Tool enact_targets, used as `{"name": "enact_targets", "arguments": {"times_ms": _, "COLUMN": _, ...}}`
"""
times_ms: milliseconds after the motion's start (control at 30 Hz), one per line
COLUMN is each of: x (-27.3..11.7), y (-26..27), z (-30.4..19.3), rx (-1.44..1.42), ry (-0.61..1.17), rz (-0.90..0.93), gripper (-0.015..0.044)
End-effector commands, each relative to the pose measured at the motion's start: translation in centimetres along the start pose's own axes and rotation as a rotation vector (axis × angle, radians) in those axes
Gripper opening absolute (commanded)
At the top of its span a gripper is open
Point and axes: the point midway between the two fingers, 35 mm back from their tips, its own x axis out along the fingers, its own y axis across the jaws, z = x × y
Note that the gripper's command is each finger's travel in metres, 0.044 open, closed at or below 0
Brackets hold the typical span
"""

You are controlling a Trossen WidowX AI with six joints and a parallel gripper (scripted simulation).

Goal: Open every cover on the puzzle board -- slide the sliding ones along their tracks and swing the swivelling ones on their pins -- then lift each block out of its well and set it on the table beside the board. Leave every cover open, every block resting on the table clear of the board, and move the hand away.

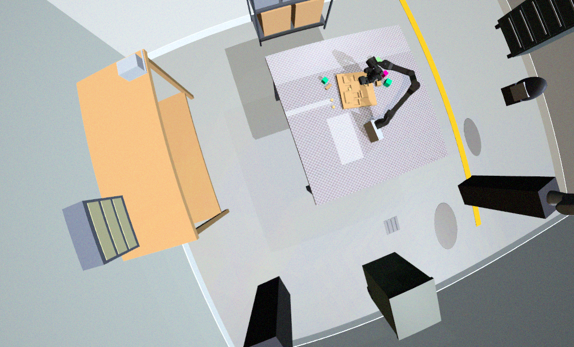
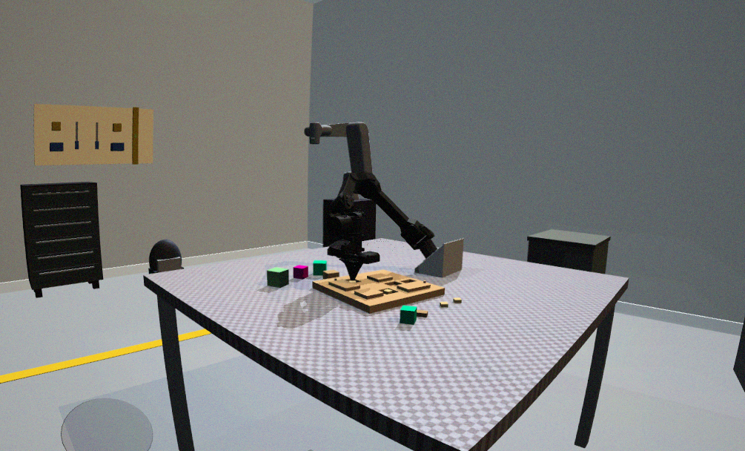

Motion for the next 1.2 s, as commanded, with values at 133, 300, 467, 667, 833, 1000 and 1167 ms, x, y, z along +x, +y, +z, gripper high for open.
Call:
{"name": "enact_targets", "arguments": {"times_ms": 133, "x": 0.17, "y": 0.0, "z": 0.05, "rx": -1.034, "ry": -0.002, "rz": -0.004, "gripper": 0.0}}
{"name": "enact_targets", "arguments": {"times_ms": 300, "x": 0.23, "y": -0.02, "z": 0.07, "rx": -1.311, "ry": -0.002, "rz": -0.005, "gripper": 0.0}}
{"name": "enact_targets", "arguments": {"times_ms": 467, "x": 0.28, "y": -0.02, "z": 0.08, "rx": -1.572, "ry": -0.002, "rz": -0.006, "gripper": 0.0}}
{"name": "enact_targets", "arguments": {"times_ms": 667, "x": 0.33, "y": -0.03, "z": 0.1, "rx": -1.888, "ry": -0.001, "rz": -0.008, "gripper": 0.0}}
{"name": "enact_targets", "arguments": {"times_ms": 833, "x": 0.35, "y": -0.04, "z": 0.1, "rx": -2.15, "ry": 0.0, "rz": -0.009, "gripper": 0.0}}
{"name": "enact_targets", "arguments": {"times_ms": 1000, "x": 0.36, "y": -0.04, "z": 0.11, "rx": -2.414, "ry": 0.002, "rz": -0.009, "gripper": 0.0}}
{"name": "enact_targets", "arguments": {"times_ms": 1167, "x": 0.36, "y": -0.04, "z": 0.11, "rx": -2.459, "ry": 0.002, "rz": -0.009, "gripper": 0.0}}
